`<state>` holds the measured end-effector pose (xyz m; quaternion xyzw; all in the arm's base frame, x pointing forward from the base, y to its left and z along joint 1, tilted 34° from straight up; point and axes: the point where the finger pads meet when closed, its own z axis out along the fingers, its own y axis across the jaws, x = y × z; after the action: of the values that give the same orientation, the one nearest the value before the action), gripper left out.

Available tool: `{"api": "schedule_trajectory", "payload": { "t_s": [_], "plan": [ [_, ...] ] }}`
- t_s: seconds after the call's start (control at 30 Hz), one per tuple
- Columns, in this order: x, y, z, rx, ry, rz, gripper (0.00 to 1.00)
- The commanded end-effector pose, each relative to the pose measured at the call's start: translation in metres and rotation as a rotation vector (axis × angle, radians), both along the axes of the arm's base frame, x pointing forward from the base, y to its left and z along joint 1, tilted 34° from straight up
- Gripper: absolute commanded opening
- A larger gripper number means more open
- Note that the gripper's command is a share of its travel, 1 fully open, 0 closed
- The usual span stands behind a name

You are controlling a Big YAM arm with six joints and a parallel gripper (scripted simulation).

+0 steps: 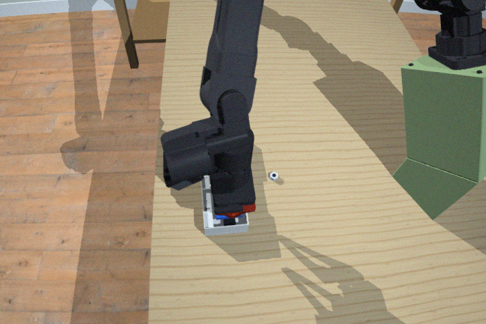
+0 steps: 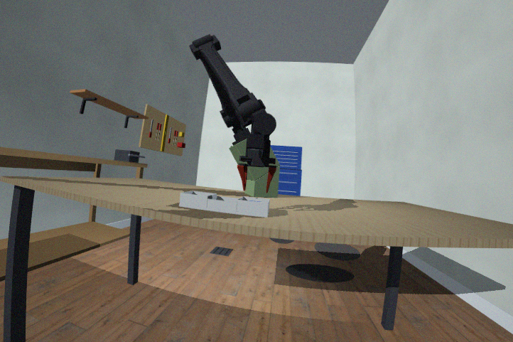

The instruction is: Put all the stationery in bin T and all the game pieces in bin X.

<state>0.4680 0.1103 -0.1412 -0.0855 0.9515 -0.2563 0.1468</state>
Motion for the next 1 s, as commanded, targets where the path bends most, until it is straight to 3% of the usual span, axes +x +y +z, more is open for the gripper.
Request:
{"api": "schedule_trajectory", "payload": {
  "t_s": [0.0, 0.53, 0.87, 0.97],
  "plan": [
    [0.000, 0.021, 0.025, 0.013, -0.030, 0.019, 1.00],
    [-0.017, 0.048, 0.073, 0.019, -0.038, 0.019, 1.00],
    [-0.019, 0.074, 0.114, 0.035, -0.061, 0.019, 1.00],
    [-0.027, 0.071, 0.113, 0.027, -0.048, 0.019, 1.00]
  ]
}}
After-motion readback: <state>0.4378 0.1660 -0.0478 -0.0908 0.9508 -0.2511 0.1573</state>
